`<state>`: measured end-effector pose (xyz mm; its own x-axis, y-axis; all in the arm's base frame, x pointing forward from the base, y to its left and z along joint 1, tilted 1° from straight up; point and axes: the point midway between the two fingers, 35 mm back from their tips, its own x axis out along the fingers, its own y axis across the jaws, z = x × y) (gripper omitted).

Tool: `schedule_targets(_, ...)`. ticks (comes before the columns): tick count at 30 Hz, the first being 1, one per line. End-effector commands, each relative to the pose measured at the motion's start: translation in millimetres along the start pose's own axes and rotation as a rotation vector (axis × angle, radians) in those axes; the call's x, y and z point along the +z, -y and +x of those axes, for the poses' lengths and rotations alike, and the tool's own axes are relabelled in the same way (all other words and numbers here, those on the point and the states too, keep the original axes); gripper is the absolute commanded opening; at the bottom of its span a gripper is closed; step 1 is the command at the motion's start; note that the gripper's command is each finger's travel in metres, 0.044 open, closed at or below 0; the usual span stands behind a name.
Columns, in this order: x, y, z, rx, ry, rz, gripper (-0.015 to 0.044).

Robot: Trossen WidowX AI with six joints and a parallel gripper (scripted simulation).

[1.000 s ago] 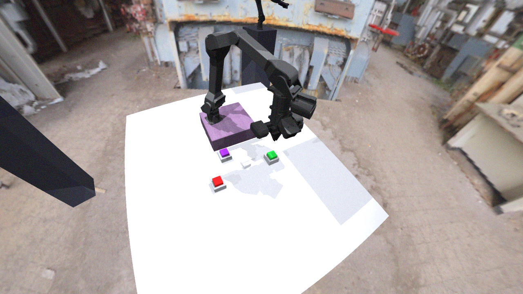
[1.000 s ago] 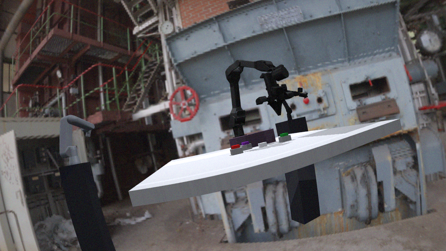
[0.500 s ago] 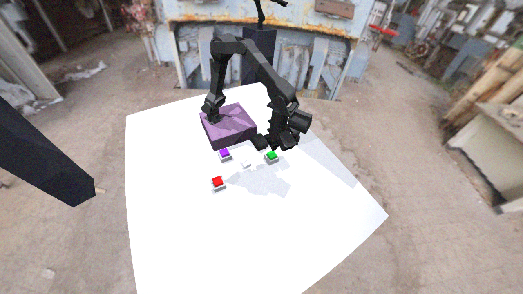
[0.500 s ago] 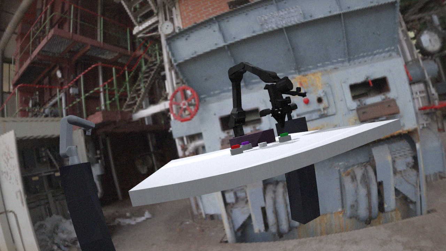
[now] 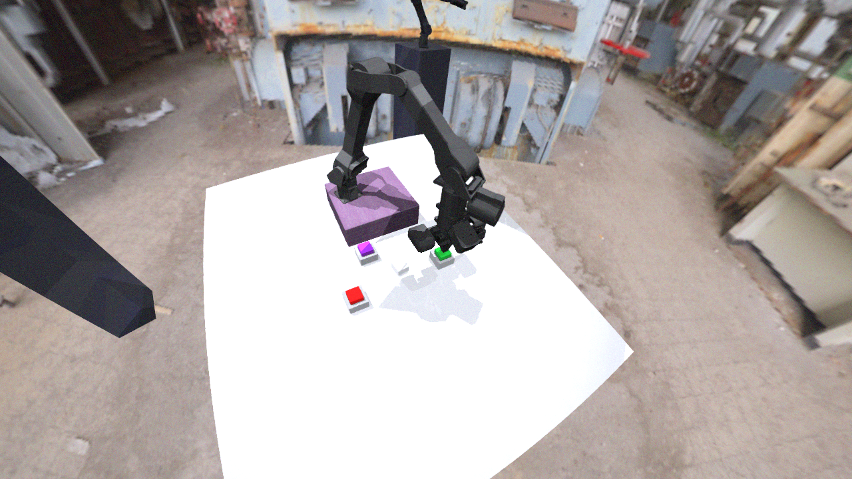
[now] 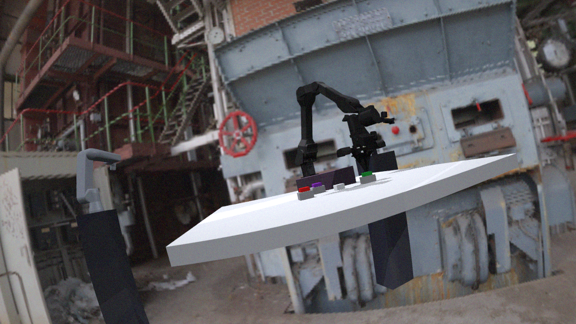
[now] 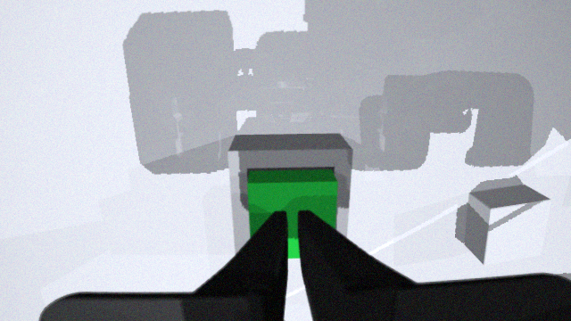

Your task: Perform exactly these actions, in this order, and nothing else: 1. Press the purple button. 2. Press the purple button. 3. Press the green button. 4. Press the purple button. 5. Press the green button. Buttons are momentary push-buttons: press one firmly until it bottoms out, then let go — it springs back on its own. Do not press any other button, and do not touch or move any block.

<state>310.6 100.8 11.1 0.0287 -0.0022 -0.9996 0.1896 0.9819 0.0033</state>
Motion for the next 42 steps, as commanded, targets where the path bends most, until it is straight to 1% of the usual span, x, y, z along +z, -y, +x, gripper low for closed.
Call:
schedule_targets(1, -2, 1, 10, -0.003, -0.011, 0.003, 0.002)
schedule_targets(29, -2, 1, 10, -0.003, -0.011, 0.003, 0.002)
schedule_targets(30, -1, 0, 5, -0.003, -0.006, 0.0, 0.002)
schedule_targets(32, -1, 0, -18, -0.003, -0.011, 0.003, 0.002)
schedule_targets(33, -2, 0, -22, -0.003, -0.011, 0.003, 0.002)
schedule_targets(38, -2, 0, -22, -0.003, -0.011, 0.003, 0.002)
schedule_targets(40, -6, -8, -32, -0.002, -0.012, 0.003, 0.0072)
schedule_targets(42, -23, -30, -61, 0.001, -0.013, 0.003, 0.0125)
